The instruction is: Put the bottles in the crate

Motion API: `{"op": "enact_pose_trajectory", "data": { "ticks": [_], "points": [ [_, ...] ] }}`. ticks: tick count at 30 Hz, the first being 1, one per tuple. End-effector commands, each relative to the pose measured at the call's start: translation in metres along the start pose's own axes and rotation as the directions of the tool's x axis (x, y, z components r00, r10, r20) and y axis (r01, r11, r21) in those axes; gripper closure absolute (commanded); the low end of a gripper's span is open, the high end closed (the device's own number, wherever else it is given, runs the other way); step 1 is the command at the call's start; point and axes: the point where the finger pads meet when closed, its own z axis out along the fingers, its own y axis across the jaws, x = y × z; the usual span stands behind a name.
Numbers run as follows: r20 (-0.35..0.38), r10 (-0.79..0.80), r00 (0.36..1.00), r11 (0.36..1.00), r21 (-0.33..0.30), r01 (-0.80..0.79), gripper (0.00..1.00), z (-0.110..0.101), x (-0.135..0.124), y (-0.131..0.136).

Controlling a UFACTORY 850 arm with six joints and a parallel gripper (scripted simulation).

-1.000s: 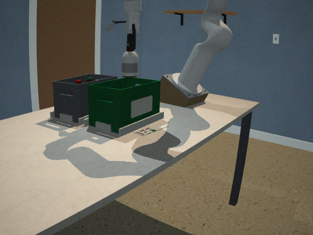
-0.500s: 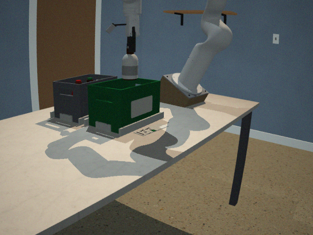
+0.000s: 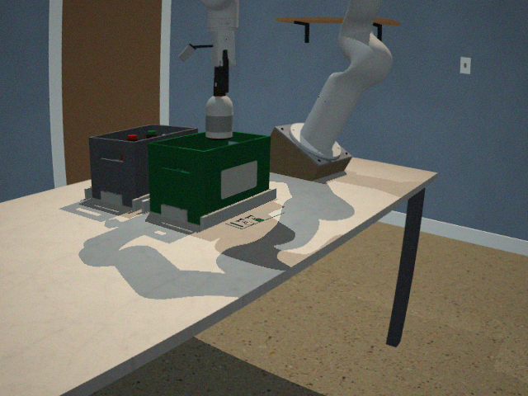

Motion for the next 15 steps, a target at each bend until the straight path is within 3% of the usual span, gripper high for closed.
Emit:
{"op": "enact_pose_trajectory", "data": {
  "ticks": [1,15],
  "points": [
    [-0.002,-0.001,1.000,1.000,0.000,0.001,1.00,0.003,0.001,0.000],
    [-0.002,-0.001,1.000,1.000,0.000,0.001,1.00,0.015,0.001,0.000]
  ]
}}
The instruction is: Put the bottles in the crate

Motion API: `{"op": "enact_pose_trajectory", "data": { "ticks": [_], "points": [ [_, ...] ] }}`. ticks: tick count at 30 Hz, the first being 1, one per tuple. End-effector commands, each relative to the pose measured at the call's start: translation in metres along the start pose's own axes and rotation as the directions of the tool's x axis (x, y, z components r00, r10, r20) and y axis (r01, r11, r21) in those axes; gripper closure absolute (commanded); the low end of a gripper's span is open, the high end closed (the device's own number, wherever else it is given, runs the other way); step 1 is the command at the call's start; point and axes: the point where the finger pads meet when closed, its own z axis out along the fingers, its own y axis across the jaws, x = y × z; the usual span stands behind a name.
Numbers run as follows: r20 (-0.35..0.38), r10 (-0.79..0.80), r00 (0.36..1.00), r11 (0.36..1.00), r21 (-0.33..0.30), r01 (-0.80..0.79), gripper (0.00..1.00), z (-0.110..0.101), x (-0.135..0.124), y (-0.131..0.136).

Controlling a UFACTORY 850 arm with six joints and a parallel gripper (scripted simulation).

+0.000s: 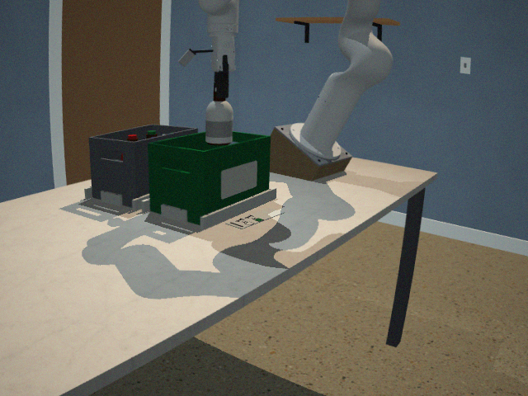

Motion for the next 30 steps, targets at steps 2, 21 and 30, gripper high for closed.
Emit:
{"op": "enact_pose_trajectory", "data": {
  "ticks": [2,21,30],
  "points": [
    [-0.002,-0.001,1.000,1.000,0.000,0.001,1.00,0.003,0.001,0.000],
    [-0.002,-0.001,1.000,1.000,0.000,0.001,1.00,0.020,0.001,0.000],
    [-0.002,-0.001,1.000,1.000,0.000,0.001,1.00,0.029,0.001,0.000]
  ]
}}
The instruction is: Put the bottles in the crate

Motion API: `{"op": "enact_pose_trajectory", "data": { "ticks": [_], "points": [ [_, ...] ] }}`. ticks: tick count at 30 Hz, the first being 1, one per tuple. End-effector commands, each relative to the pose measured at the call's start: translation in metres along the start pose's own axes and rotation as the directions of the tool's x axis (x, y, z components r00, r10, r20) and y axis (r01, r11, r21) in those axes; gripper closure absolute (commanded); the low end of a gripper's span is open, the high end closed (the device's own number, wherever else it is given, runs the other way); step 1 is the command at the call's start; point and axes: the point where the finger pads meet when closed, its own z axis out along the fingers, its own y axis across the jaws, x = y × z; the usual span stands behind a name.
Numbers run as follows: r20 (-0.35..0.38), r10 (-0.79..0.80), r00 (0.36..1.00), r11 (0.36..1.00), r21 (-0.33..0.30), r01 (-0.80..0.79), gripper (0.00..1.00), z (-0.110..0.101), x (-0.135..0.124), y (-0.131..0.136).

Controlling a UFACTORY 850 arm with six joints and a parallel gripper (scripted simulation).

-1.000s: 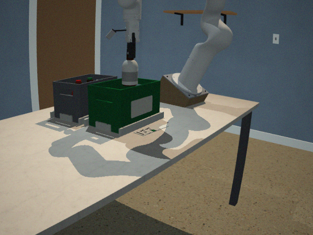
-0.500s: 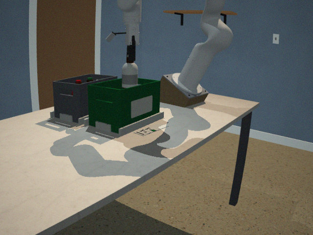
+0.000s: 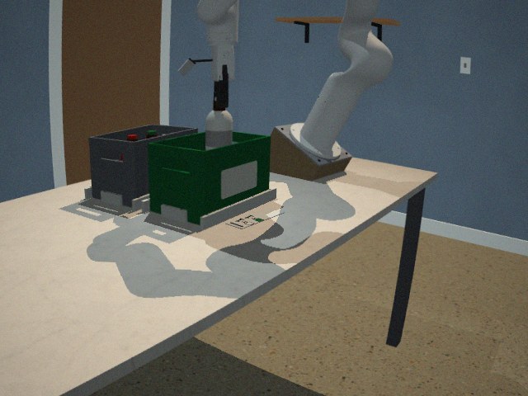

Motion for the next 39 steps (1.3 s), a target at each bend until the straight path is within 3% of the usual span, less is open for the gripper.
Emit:
{"op": "enact_pose_trajectory", "data": {
  "ticks": [1,39],
  "points": [
    [-0.002,0.000,1.000,1.000,0.000,0.000,1.00,0.004,0.001,0.000],
    [-0.002,0.000,1.000,1.000,0.000,0.000,1.00,0.036,0.001,0.000]
  ]
}}
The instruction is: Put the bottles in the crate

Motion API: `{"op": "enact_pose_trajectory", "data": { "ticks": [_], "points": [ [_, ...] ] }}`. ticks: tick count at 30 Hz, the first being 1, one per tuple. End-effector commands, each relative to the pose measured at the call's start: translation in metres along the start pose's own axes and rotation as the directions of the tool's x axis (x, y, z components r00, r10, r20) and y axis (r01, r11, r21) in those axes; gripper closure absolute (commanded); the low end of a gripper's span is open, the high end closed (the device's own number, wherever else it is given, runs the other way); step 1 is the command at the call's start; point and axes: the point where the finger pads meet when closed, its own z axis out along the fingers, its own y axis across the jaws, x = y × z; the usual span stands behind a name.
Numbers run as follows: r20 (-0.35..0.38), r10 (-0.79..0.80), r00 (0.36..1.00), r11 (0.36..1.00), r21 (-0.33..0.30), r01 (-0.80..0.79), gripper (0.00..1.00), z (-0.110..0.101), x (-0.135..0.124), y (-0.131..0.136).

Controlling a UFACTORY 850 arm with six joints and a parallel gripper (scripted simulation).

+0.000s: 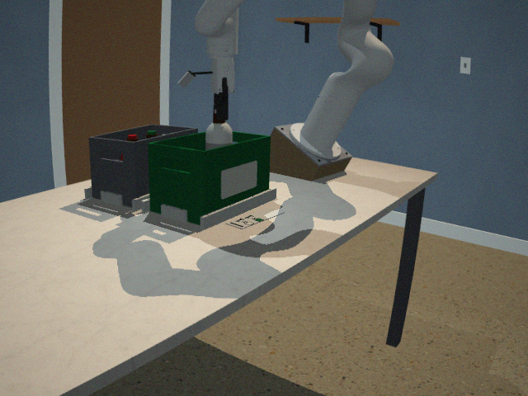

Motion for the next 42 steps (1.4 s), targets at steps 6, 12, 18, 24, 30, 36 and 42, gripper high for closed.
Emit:
{"op": "enact_pose_trajectory", "data": {
  "ticks": [6,12,18,24,30,36,42],
  "points": [
    [-0.002,-0.001,1.000,1.000,0.000,0.001,1.00,0.007,0.001,0.000],
    [-0.002,-0.001,1.000,1.000,0.000,0.001,1.00,0.013,0.001,0.000],
    [-0.002,-0.001,1.000,1.000,0.000,0.001,1.00,0.017,0.001,0.000],
    [-0.002,-0.001,1.000,1.000,0.000,0.001,1.00,0.023,0.001,0.000],
    [-0.002,-0.001,1.000,1.000,0.000,0.001,1.00,0.029,0.001,0.000],
    [-0.002,-0.001,1.000,1.000,0.000,0.001,1.00,0.033,0.001,0.000],
    [-0.002,-0.001,1.000,1.000,0.000,0.001,1.00,0.039,0.001,0.000]
  ]
}}
